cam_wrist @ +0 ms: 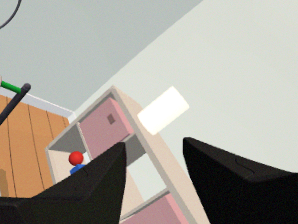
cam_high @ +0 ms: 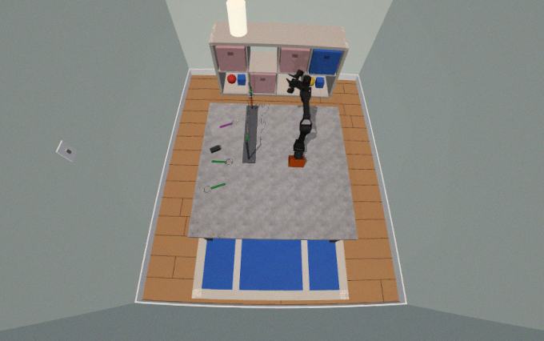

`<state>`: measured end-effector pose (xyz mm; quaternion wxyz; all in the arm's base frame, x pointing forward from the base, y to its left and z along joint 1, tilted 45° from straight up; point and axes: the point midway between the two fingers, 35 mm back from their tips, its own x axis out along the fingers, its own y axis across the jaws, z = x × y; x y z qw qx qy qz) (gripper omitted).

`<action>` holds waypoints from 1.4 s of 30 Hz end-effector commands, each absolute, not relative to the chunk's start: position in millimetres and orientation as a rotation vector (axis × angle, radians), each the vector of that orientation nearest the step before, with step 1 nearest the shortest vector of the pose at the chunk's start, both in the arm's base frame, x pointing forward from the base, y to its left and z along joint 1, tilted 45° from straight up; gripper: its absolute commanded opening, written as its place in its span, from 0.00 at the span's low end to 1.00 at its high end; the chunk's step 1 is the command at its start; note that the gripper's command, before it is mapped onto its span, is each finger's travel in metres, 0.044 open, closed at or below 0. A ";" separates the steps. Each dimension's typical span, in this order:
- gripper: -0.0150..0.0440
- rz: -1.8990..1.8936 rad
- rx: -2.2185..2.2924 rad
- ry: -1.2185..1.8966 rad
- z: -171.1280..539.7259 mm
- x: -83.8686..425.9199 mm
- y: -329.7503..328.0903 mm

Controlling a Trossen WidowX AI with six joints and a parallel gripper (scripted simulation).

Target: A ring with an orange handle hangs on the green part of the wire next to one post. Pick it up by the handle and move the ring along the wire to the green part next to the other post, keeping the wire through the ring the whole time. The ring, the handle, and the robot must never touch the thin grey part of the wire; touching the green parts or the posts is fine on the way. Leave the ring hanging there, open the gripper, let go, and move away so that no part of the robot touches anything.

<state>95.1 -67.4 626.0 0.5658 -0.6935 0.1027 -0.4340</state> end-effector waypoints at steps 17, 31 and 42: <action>0.53 -0.556 -1.190 0.144 543.4 142.4 -297.5; 0.53 -0.302 -0.902 0.095 439.6 193.7 -396.3; 0.53 -0.169 -0.813 0.076 379.3 218.6 -428.1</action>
